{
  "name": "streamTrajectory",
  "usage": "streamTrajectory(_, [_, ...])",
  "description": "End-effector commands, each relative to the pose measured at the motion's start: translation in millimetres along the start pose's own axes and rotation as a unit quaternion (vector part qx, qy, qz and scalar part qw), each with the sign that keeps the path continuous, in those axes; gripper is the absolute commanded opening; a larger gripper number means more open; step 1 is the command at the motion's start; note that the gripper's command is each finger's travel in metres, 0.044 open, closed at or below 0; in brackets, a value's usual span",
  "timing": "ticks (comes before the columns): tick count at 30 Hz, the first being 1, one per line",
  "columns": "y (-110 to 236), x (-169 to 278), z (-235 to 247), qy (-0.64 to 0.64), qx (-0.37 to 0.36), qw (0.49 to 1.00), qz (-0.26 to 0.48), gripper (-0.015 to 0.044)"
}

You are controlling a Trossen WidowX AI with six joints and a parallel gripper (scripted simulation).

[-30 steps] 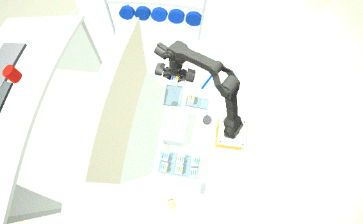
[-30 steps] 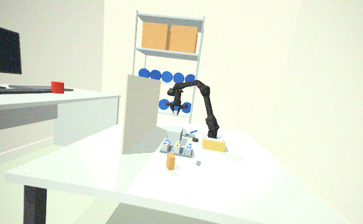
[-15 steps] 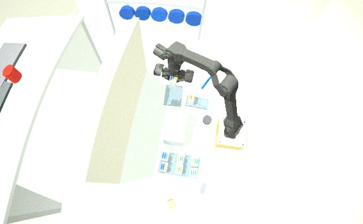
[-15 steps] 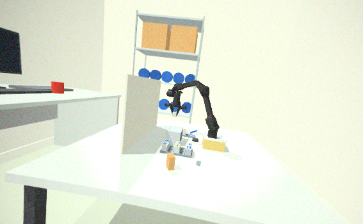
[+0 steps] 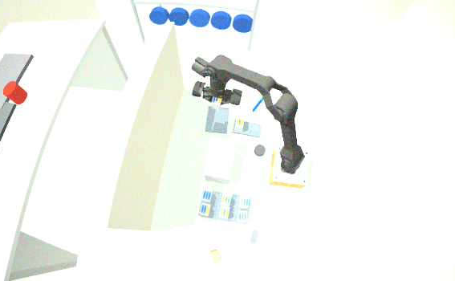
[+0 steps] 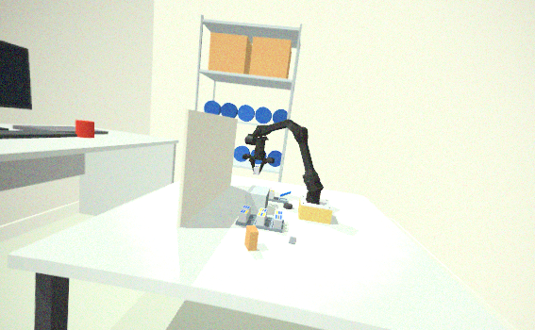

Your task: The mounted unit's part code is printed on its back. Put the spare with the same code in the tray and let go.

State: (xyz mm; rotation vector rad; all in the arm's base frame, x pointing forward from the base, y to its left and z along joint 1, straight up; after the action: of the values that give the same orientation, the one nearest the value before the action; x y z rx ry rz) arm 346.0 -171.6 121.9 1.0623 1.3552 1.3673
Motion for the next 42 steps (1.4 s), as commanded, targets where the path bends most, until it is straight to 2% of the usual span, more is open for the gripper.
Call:
streamTrajectory(1, [-5.8, 0.5, 0.0, -0.001, 0.001, 1.000, 0.002, 0.0000])
streamTrajectory(42, [-46.1, -1.3, 2.3, -0.001, 0.001, 1.000, 0.002, 0.0000])
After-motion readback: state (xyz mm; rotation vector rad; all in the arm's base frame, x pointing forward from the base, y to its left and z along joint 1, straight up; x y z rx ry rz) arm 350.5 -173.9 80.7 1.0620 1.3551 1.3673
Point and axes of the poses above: the point midway between the two fingers, 35 mm back from their tips, its own y axis back along the fingers, its own z axis across the jaws, x = y × z, the point moved 1 cm from there along y, back along the fingers, and after that the axes turned 13 degrees about y, right-handed, at the moved point
